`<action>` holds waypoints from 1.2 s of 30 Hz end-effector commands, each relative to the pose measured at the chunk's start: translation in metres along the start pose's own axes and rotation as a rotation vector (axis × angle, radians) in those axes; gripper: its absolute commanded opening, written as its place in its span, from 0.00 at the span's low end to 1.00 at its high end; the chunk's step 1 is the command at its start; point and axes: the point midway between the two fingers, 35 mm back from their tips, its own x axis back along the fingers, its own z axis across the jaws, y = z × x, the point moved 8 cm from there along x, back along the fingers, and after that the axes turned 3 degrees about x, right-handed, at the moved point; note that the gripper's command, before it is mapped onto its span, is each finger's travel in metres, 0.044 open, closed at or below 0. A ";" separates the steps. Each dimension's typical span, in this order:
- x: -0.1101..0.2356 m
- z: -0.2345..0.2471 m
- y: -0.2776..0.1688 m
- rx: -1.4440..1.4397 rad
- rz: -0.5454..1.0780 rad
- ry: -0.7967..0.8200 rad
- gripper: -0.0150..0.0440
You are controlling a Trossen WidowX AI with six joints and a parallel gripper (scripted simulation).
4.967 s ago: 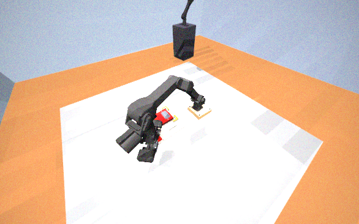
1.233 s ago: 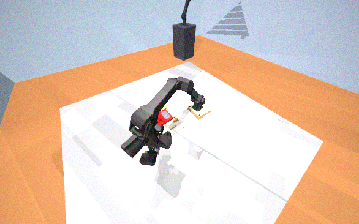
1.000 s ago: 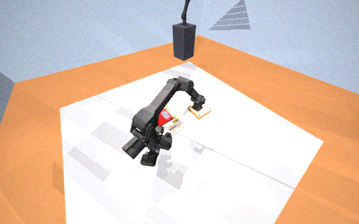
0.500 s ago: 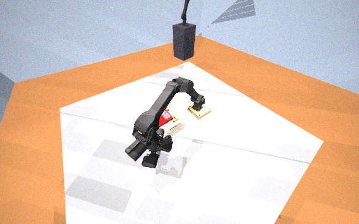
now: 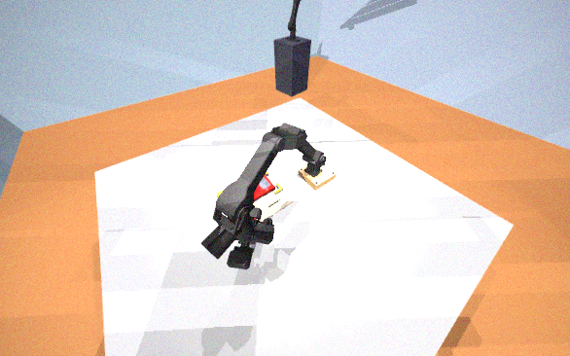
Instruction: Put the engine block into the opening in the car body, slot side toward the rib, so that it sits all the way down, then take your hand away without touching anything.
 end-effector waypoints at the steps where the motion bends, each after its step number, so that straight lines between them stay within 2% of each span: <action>1: -0.009 0.001 0.000 0.004 0.001 0.009 0.25; 24: -0.030 0.001 0.000 0.004 0.001 0.009 0.25; 36: -0.024 0.001 0.000 0.000 0.000 0.001 0.79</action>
